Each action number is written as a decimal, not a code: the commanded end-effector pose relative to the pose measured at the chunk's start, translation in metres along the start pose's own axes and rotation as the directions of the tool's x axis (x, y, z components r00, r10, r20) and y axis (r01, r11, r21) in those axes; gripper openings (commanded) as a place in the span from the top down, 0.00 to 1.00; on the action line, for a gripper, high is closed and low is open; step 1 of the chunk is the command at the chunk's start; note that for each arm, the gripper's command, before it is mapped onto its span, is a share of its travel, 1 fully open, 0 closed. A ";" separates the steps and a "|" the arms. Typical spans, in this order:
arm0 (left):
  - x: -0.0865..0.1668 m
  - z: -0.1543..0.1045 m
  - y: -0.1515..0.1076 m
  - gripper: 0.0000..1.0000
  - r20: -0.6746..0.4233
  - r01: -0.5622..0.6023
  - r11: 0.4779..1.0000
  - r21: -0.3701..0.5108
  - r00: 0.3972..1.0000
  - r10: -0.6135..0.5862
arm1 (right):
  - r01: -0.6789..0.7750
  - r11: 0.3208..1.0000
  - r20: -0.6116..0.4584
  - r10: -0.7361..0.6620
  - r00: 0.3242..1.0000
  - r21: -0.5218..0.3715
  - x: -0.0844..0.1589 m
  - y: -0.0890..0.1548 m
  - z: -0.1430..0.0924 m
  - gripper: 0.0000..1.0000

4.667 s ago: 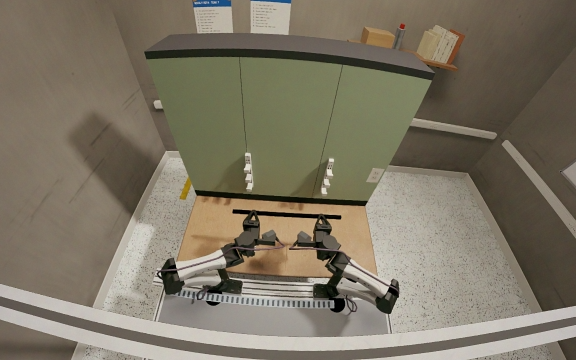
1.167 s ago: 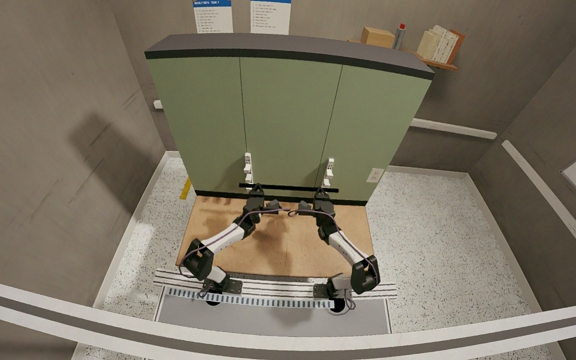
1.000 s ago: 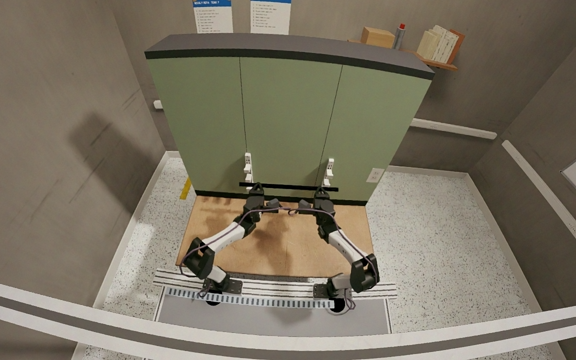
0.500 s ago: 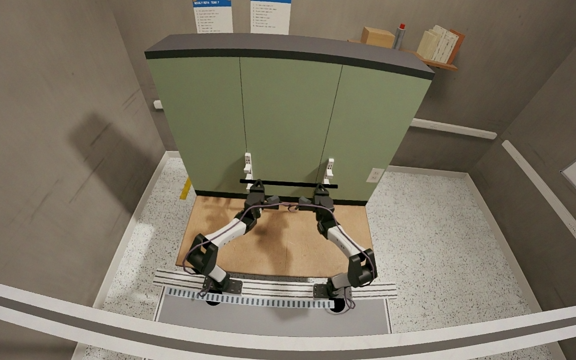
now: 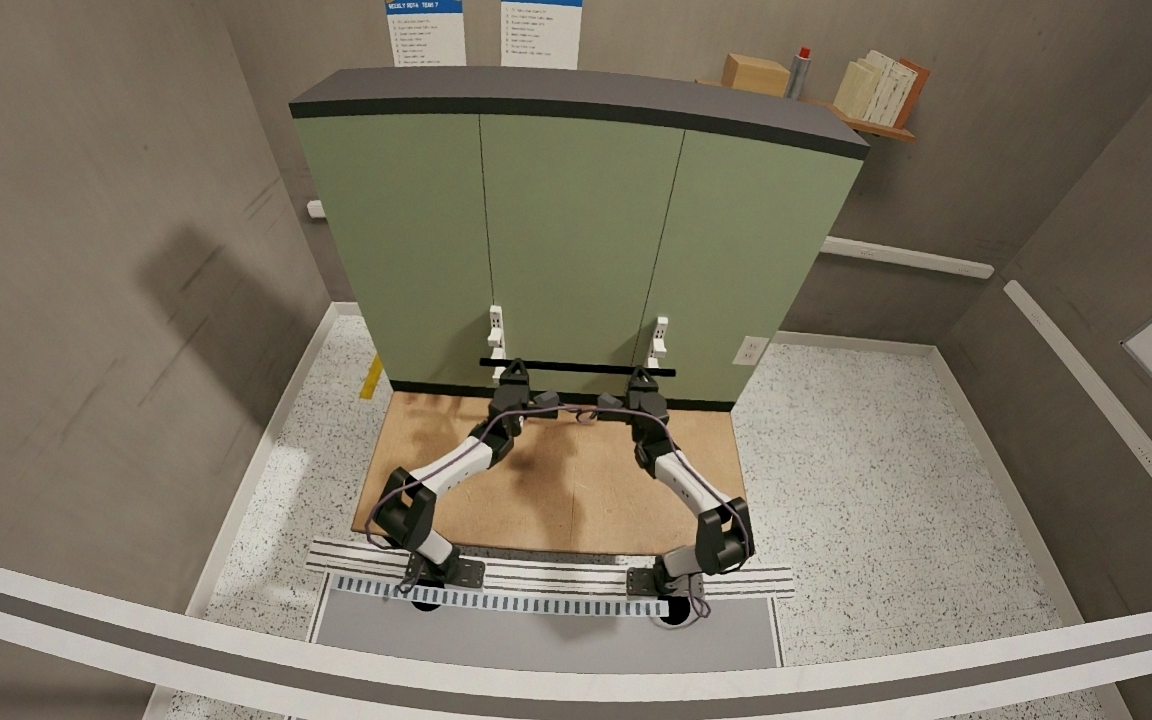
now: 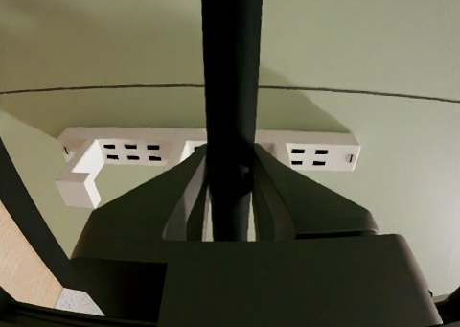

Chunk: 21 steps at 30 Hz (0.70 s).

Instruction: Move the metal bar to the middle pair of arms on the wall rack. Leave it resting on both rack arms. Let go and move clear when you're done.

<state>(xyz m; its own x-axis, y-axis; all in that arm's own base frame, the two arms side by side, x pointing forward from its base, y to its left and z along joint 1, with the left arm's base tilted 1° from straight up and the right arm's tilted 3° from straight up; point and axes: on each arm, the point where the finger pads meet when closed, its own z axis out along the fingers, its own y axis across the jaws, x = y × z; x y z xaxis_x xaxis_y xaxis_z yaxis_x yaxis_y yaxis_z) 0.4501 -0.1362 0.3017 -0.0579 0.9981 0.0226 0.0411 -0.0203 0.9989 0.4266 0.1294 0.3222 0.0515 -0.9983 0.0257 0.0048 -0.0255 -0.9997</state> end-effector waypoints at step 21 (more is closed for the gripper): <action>-0.001 0.011 0.014 1.00 0.004 0.004 0.999 -0.034 1.000 -0.004 | -0.010 1.000 -0.002 0.010 1.000 0.028 0.002 -0.011 0.007 1.00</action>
<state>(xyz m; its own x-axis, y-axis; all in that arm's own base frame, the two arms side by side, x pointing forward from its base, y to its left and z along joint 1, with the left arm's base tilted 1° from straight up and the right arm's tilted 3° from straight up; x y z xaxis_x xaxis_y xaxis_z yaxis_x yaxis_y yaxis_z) 0.4555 -0.1367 0.3018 -0.0523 0.9984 0.0221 0.0408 -0.0200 0.9990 0.4294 0.1287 0.3224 0.0492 -0.9985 0.0248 0.0061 -0.0245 -0.9997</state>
